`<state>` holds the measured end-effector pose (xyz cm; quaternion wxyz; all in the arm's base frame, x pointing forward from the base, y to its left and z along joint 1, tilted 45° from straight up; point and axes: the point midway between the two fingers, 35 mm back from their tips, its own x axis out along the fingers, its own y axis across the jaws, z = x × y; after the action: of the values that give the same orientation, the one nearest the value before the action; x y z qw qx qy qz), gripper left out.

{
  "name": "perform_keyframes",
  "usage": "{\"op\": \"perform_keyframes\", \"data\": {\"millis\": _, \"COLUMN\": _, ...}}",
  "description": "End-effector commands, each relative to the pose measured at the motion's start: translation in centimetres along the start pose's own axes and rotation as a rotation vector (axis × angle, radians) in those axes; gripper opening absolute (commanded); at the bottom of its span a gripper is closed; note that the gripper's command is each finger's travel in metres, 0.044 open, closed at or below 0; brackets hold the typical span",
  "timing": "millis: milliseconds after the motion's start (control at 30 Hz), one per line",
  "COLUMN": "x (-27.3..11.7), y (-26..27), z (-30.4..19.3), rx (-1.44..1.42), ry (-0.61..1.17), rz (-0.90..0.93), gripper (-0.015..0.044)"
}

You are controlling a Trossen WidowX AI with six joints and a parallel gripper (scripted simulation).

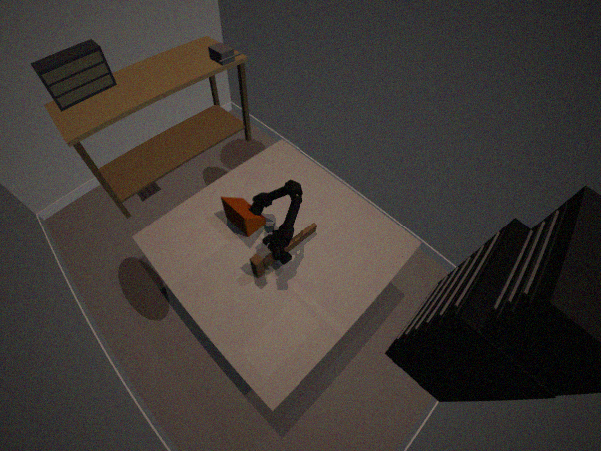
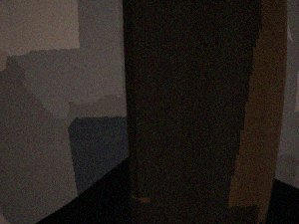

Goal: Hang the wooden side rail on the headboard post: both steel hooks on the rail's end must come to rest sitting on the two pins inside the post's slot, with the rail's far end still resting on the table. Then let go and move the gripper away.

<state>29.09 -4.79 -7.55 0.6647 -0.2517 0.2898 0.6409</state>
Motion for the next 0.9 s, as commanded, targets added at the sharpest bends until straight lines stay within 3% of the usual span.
{"op": "perform_keyframes", "data": {"millis": 0, "x": -0.33, "y": -0.26, "z": -0.38, "rx": -0.004, "ry": 0.009, "rz": -0.011, "gripper": 0.0}}
{"op": "perform_keyframes", "data": {"millis": 867, "x": -0.32, "y": -0.23, "z": -0.65, "rx": -0.004, "ry": 0.009, "rz": -0.011, "gripper": 0.0}}
